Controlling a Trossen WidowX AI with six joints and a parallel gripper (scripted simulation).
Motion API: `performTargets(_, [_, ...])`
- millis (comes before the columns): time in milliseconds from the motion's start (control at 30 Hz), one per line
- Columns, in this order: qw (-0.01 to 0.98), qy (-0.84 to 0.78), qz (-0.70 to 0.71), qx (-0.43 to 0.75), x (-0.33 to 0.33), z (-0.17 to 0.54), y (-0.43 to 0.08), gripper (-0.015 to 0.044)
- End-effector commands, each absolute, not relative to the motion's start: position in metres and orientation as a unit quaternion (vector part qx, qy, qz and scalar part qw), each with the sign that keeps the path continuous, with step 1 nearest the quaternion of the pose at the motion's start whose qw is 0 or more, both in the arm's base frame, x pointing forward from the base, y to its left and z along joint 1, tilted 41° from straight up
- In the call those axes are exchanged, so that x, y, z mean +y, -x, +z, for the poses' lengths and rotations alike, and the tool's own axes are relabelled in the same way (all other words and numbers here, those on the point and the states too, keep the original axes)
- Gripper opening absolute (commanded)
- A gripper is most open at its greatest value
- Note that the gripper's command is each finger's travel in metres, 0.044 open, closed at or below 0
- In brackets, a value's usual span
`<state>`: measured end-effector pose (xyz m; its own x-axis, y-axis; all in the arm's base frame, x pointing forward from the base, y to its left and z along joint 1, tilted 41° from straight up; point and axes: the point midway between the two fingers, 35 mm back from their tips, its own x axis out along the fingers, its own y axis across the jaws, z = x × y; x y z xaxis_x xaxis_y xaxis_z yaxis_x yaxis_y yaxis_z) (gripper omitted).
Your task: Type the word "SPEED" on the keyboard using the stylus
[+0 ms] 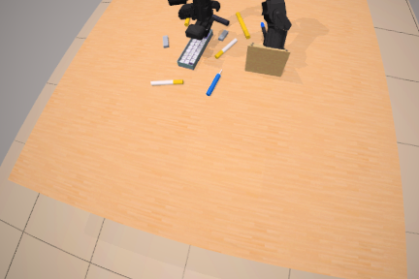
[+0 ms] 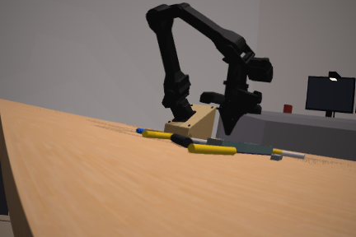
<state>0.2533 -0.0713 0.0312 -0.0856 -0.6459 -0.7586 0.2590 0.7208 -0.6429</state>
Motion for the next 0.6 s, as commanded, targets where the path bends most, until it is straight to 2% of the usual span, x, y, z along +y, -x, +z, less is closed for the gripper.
performTargets(0, [0.661, 0.146, -0.342, 0.652, -0.059, 0.020, -0.260, 0.0000])
performTargets(167, [0.662, 0.145, -0.342, 0.652, -0.017, -0.016, -0.273, 0.0000])
performTargets(567, [0.662, 0.145, -0.341, 0.652, -0.009, -0.011, -0.275, 0.0000])
